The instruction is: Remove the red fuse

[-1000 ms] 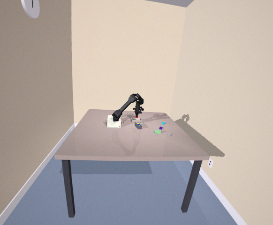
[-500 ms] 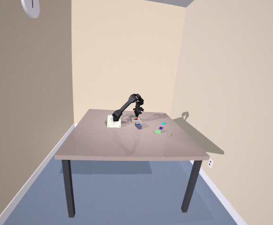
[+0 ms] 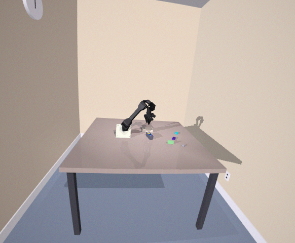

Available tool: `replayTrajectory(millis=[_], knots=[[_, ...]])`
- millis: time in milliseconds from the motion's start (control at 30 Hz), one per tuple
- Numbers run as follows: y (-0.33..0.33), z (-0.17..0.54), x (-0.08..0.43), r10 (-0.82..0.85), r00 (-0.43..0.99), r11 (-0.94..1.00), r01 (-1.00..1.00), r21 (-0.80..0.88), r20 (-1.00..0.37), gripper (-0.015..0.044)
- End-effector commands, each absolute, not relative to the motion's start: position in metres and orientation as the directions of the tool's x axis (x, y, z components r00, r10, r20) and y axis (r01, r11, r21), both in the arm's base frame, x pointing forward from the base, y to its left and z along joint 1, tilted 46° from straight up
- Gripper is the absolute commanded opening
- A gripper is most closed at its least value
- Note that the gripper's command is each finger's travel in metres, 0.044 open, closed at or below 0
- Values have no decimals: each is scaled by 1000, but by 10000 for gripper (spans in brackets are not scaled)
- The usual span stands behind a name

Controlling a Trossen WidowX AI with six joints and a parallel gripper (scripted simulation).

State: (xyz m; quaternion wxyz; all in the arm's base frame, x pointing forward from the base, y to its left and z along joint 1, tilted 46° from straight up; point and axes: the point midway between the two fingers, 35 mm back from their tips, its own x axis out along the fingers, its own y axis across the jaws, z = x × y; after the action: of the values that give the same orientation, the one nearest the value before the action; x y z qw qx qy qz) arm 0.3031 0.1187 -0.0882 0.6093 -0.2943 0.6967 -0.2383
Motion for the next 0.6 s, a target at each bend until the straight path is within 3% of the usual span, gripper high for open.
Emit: replayTrajectory(millis=[0,567], knots=[[122,-85,304,-696,-82,717,-112,-688,-713,330],[119,-88,303,-700,-85,713,-119,-691,-709,330]])
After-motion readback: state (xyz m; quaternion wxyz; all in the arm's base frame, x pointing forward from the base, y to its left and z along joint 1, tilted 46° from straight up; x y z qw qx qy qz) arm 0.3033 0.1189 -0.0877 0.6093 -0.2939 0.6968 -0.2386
